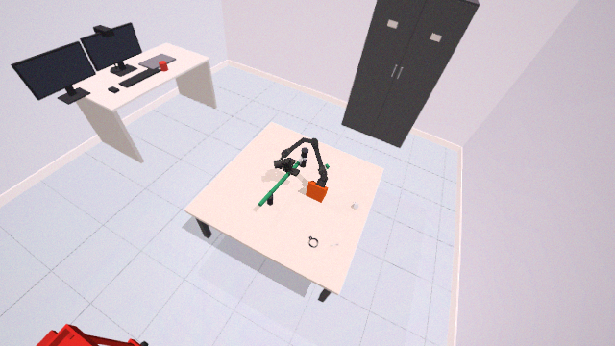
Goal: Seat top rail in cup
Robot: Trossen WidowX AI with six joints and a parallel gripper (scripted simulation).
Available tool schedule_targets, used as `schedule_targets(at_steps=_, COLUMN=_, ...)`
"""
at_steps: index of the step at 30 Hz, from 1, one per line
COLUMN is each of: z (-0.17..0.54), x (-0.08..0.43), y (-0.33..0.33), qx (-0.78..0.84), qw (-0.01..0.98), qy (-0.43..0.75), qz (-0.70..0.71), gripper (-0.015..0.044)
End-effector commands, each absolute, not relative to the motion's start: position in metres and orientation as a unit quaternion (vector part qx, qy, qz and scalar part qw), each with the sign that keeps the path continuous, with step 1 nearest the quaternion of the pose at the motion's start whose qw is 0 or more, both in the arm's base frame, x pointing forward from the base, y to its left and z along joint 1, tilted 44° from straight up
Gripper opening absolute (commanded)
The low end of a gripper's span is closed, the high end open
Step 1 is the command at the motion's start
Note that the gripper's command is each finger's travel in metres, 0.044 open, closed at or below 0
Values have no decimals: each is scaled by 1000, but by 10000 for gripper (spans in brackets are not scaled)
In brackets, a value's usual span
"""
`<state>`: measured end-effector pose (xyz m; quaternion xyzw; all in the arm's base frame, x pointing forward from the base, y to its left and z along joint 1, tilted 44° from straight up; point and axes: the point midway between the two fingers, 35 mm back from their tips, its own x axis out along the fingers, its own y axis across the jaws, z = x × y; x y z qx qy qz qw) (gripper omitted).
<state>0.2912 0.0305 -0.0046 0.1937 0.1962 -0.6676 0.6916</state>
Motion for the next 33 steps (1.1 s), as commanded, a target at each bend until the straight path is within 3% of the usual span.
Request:
schedule_targets(at_steps=1, z=-3, x=292, y=32, qx=193, qw=693, qy=194, qz=-667, gripper=0)
schedule_targets(at_steps=33, z=2, x=294, y=36, qx=190, qw=694, qy=192, qz=-667, gripper=0)
